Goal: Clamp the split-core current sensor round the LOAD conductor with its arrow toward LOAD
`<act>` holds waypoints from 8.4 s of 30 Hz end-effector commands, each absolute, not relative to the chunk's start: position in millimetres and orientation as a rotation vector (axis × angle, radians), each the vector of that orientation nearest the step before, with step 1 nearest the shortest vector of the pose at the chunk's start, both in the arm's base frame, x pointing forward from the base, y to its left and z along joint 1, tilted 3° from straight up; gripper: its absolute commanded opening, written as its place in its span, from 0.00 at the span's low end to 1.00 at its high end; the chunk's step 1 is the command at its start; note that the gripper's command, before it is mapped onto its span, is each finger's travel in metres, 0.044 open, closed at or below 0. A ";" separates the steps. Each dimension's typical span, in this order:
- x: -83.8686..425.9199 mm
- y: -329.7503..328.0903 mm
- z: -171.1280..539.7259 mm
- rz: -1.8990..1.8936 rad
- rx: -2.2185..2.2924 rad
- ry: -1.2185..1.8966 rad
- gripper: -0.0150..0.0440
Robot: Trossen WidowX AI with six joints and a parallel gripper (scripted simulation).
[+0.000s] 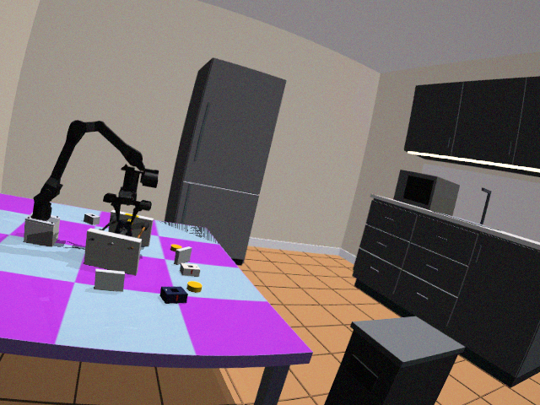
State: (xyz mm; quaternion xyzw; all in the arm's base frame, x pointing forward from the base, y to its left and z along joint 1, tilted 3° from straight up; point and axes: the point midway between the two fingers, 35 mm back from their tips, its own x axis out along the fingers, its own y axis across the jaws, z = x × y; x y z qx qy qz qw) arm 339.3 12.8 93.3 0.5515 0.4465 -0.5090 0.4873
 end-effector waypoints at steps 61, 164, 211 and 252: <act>340.5 12.5 59.6 -1.242 1.346 1.091 1.00; 343.7 11.8 33.9 -1.238 1.345 1.082 0.25; 341.7 11.2 46.1 -1.248 1.341 1.090 0.79; 341.5 11.0 47.7 -1.249 1.341 1.090 0.25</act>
